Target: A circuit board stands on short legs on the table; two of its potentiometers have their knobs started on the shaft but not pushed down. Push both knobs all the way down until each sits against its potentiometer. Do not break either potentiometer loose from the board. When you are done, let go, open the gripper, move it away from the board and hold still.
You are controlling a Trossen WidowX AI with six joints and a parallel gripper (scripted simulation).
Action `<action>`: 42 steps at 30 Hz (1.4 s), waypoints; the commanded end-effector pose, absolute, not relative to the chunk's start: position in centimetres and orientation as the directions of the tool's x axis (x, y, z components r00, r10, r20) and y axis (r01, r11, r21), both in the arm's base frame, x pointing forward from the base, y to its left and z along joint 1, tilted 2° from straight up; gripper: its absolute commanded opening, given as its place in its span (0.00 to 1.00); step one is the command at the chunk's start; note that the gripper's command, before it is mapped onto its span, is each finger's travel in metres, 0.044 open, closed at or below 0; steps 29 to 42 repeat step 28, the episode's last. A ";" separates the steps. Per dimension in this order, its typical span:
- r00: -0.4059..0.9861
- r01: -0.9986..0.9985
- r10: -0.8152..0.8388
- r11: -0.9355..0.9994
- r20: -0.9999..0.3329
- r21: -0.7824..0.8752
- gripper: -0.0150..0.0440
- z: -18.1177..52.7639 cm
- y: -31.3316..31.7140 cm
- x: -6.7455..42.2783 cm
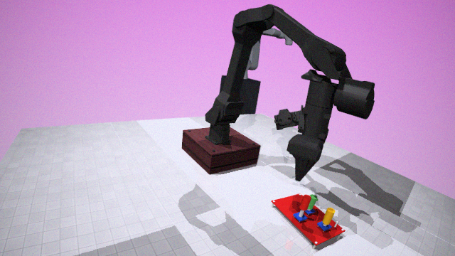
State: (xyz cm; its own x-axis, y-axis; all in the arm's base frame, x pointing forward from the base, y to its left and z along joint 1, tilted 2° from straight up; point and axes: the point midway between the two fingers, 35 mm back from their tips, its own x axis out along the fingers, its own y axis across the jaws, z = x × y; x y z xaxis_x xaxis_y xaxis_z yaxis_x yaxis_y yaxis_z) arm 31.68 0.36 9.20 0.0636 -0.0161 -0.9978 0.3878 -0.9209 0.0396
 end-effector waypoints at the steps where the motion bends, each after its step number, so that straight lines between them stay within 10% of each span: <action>1: 0.048 0.385 -0.013 -0.922 -0.999 0.030 1.00 8.6 0.5 26.8; 42: 0.045 0.385 -0.012 -0.922 -0.999 0.028 1.00 7.7 0.5 22.5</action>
